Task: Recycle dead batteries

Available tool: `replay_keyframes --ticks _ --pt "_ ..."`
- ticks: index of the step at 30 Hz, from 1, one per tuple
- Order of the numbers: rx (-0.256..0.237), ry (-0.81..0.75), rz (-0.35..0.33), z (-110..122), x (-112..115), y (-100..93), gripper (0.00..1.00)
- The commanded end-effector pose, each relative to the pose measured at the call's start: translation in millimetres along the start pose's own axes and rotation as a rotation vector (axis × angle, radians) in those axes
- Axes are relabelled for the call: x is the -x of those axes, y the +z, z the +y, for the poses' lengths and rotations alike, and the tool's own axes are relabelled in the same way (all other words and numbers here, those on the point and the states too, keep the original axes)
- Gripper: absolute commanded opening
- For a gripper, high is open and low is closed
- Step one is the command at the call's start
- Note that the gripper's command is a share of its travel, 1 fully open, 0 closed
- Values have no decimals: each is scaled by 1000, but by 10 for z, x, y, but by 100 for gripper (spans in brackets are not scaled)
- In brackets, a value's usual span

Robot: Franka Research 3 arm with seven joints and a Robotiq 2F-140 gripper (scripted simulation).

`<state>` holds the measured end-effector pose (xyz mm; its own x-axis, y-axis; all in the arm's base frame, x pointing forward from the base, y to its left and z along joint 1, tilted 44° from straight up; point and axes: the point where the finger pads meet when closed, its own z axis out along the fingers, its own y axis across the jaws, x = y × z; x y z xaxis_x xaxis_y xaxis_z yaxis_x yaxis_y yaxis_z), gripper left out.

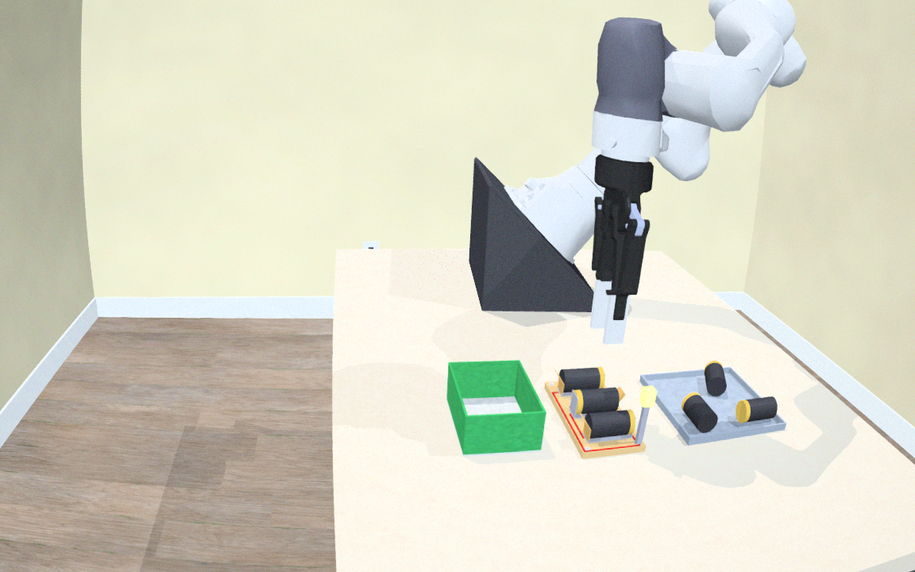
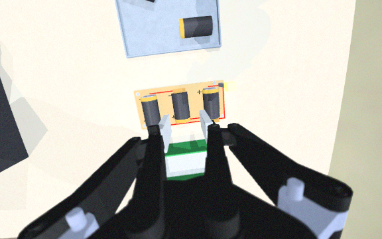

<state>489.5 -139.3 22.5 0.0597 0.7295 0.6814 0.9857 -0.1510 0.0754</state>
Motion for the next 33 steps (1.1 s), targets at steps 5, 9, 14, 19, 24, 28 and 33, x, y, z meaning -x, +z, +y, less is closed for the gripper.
replay_keyframes --ticks 5,9,14,19,24,28,33 --pt "-15 10 11 32 -265 19 29" --pt "-15 10 11 196 -769 16 29" --pt "-15 10 11 403 -1404 12 29" --pt "-15 10 11 444 -1532 11 29" --pt "-15 10 11 444 -1532 11 29" --pt "-15 -12 11 444 -1532 11 29" --pt "-15 -133 12 444 -1532 11 29"
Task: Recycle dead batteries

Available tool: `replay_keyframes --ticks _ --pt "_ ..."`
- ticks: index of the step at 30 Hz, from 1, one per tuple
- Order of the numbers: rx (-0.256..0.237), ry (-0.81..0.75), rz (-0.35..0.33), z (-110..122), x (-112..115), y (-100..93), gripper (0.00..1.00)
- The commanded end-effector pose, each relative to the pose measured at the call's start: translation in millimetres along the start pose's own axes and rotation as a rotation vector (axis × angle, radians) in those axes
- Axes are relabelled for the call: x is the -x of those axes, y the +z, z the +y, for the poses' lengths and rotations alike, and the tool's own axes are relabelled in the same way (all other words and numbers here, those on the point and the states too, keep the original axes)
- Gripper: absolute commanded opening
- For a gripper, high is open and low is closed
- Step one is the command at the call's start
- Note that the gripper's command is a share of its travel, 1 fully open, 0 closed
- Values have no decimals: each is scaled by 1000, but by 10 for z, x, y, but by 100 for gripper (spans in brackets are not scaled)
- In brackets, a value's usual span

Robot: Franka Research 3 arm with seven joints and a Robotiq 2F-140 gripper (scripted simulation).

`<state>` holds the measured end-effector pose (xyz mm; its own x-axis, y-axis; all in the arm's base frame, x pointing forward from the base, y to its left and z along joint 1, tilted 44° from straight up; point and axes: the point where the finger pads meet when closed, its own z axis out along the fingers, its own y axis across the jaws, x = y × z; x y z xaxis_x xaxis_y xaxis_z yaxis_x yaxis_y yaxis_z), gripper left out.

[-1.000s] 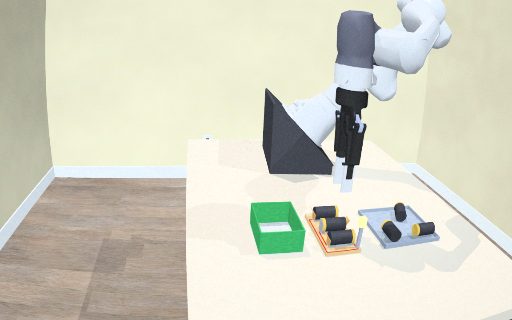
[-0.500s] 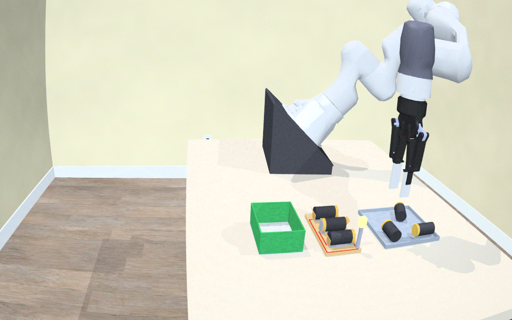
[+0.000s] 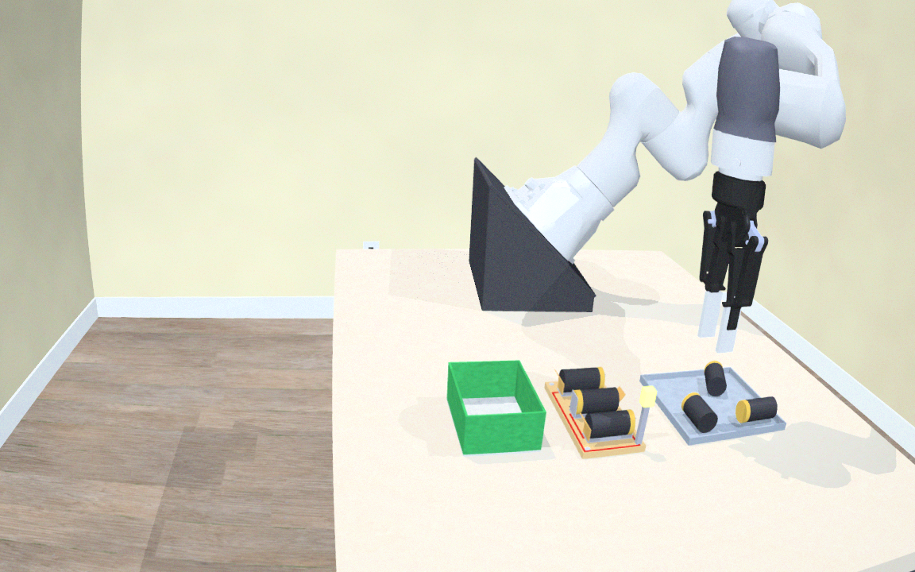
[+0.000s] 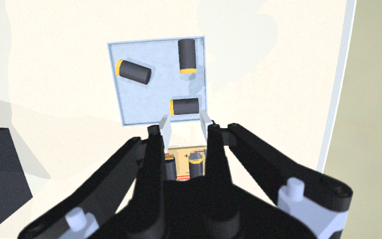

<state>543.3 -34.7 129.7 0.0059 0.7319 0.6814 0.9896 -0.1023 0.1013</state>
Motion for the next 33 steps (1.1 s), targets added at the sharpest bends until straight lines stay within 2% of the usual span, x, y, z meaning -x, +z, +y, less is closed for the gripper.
replay_keyframes --ticks 1,4,6,21,23,28,33 --pt "0 -119 5 -8 -7 9 29" --pt "0 -265 5 -8 -7 9 29" --pt "0 -265 5 -8 -7 9 29" --pt "2 -1227 4 -8 -7 9 29" --pt "2 -1227 4 -8 -7 9 29" --pt "3 -1423 4 -8 -7 9 29" --pt "3 -1498 4 -8 -7 9 29"
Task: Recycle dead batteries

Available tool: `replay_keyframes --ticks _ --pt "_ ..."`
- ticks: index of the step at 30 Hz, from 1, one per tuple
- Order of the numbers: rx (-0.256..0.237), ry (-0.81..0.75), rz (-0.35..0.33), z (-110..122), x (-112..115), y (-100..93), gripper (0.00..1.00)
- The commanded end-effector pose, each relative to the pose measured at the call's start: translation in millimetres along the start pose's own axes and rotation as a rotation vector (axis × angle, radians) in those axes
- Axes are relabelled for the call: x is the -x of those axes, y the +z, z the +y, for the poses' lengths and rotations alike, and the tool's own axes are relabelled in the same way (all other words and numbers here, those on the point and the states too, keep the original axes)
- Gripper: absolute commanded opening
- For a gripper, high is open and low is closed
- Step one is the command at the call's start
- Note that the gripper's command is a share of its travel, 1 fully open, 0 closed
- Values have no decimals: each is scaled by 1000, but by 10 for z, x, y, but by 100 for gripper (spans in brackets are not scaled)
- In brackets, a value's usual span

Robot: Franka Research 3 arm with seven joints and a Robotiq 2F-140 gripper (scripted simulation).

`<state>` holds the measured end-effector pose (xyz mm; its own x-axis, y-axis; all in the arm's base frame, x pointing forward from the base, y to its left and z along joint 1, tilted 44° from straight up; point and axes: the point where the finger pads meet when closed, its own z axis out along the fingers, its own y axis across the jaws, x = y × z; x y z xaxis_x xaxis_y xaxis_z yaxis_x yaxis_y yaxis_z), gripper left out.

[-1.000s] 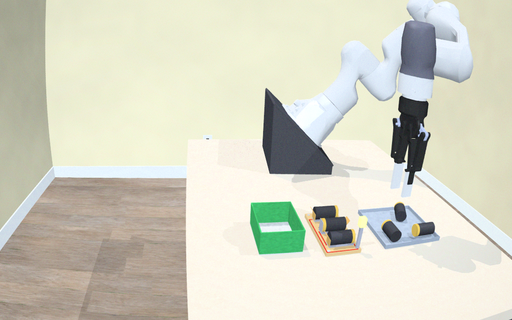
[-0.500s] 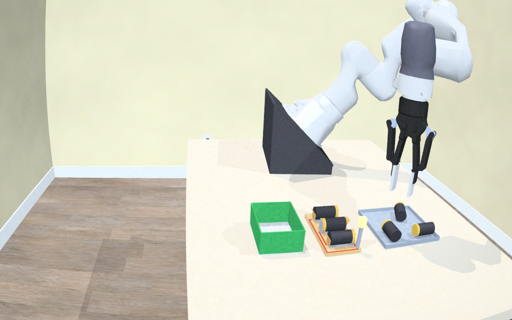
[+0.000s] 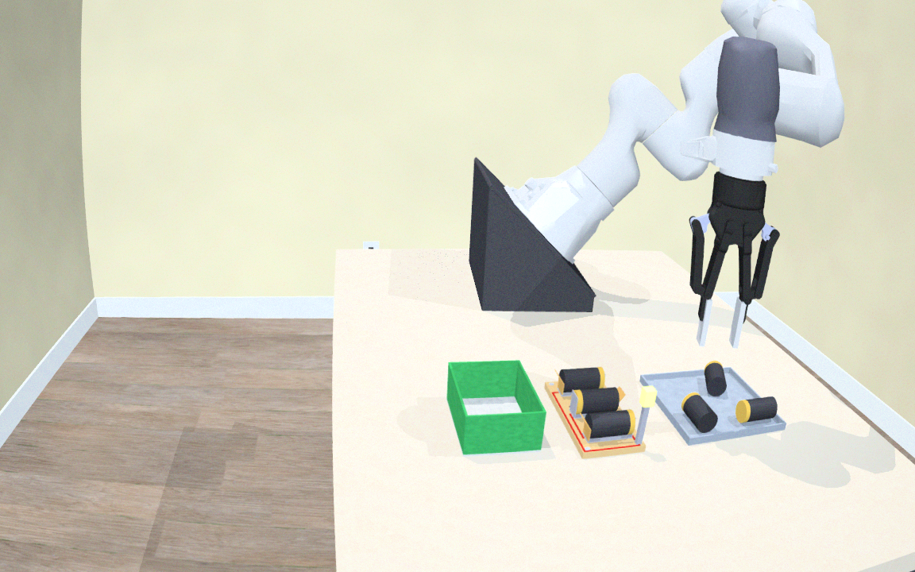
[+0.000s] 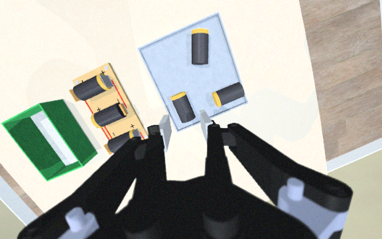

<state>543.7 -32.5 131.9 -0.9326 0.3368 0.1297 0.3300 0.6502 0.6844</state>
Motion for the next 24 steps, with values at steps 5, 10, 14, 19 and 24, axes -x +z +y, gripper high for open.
replay_keyframes --ticks 5,10,14,19,24 --pt "-6 -268 2 -28 -3 9 29" --pt "-6 -268 2 -28 -3 9 29" --pt "-6 -268 2 -30 -3 303 29" --pt "-6 -268 2 -32 -4 724 29" --pt "-6 -268 2 -32 -4 724 29"
